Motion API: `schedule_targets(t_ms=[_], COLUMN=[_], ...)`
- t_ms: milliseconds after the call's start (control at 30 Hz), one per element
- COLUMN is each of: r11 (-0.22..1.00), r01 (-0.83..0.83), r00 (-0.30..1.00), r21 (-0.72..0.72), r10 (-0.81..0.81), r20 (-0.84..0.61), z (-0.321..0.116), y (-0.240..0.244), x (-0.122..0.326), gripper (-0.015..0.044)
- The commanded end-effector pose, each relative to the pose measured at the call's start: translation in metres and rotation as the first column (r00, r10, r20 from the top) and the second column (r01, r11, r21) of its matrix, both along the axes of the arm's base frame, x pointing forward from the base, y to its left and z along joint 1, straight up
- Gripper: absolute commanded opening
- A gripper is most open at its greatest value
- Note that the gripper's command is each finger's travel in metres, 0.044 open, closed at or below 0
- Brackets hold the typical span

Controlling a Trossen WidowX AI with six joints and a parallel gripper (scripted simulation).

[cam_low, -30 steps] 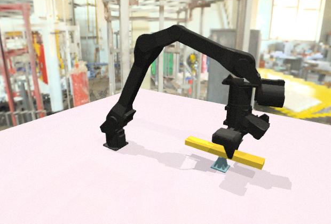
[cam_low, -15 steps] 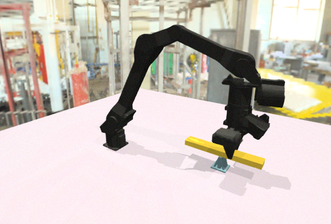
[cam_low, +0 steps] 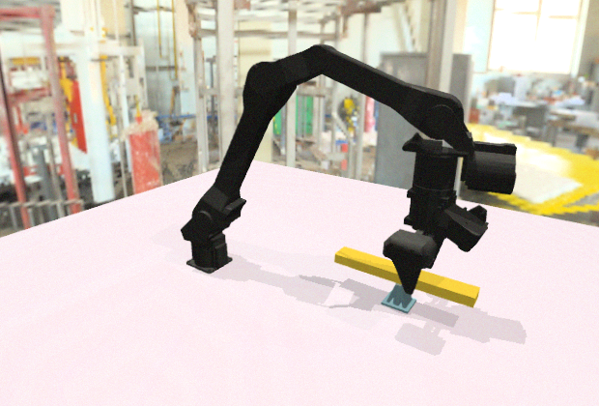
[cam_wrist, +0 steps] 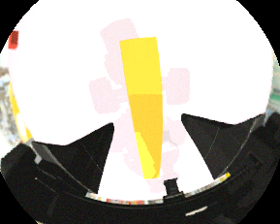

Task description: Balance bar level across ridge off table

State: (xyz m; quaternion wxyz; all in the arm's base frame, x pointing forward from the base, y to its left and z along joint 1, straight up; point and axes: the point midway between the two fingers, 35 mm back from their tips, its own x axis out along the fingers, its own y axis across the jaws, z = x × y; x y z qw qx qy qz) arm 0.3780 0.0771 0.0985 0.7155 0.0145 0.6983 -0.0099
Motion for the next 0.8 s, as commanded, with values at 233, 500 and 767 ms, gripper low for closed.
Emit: schedule_targets(t_ms=[233, 500, 767], r11=[1.000, 1.000, 1.000], r01=[0.000, 0.000, 0.000], r00=[1.000, 1.000, 1.000], r21=[0.004, 0.004, 0.004], r10=[0.000, 0.000, 0.000], r20=[0.017, 0.017, 0.017], z=[0.095, 0.096, 0.096], y=[0.000, 0.000, 0.000], x=[-0.002, -0.002, -0.002], gripper=[0.0440, 0.0440, 0.0440])
